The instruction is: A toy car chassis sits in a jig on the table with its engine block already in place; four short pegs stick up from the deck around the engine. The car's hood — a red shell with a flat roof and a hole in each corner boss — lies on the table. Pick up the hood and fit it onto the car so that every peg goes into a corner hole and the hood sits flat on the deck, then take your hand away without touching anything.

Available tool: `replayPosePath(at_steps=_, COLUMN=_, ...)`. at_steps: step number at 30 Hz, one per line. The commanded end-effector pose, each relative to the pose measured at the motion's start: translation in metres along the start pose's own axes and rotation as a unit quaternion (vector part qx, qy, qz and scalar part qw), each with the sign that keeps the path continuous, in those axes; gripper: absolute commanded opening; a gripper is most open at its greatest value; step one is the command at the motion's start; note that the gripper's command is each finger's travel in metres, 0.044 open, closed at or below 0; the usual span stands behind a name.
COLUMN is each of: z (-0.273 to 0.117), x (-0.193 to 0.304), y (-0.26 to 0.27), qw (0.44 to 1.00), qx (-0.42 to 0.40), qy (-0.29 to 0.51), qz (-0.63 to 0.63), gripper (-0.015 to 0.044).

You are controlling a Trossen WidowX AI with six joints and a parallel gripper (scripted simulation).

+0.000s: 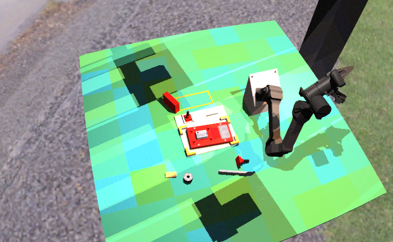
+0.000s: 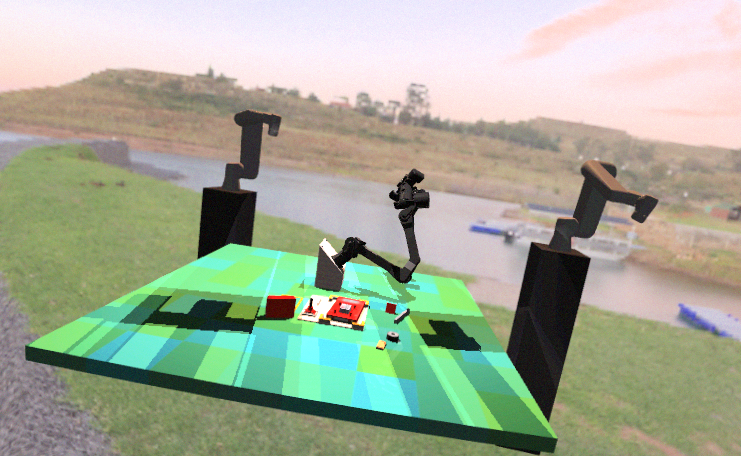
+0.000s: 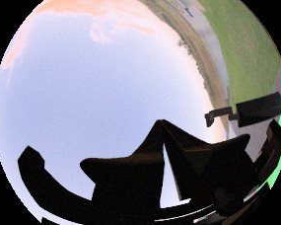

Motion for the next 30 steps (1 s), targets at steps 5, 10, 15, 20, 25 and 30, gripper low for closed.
replayPosePath(at_steps=5, z=0.009, x=0.021, y=0.005, qw=0.997, qx=0.0, qy=0.052, qz=-0.048, gripper=0.0)
replayPosePath(at_steps=10, z=0.022, x=0.075, y=0.015, qw=0.971, qx=-0.018, qy=0.176, qz=-0.158, gripper=0.0)
replayPosePath(at_steps=15, z=0.021, x=0.122, y=0.018, qw=0.945, qx=-0.048, qy=0.26, qz=-0.193, gripper=0.0)
replayPosePath(at_steps=20, z=0.019, x=0.156, y=0.024, qw=0.906, qx=-0.077, qy=0.32, qz=-0.267, gripper=0.0)
replayPosePath(at_steps=25, z=0.003, x=0.205, y=0.03, qw=0.834, qx=-0.134, qy=0.403, qz=-0.353, gripper=0.0)
replayPosePath(at_steps=30, z=-0.023, x=0.25, y=0.035, qw=0.747, qx=-0.203, qy=0.47, qz=-0.424, gripper=0.0)
Point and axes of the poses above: the point midway between the two fingers, 35 mm back from their tips, its own z axis out along the fingers, its own y axis across the jaws, x = y × z, the point moved 4 cm from there along -z, back along the fingers, and after that the axes turned 6 degrees about z, right-handed, at the moved point
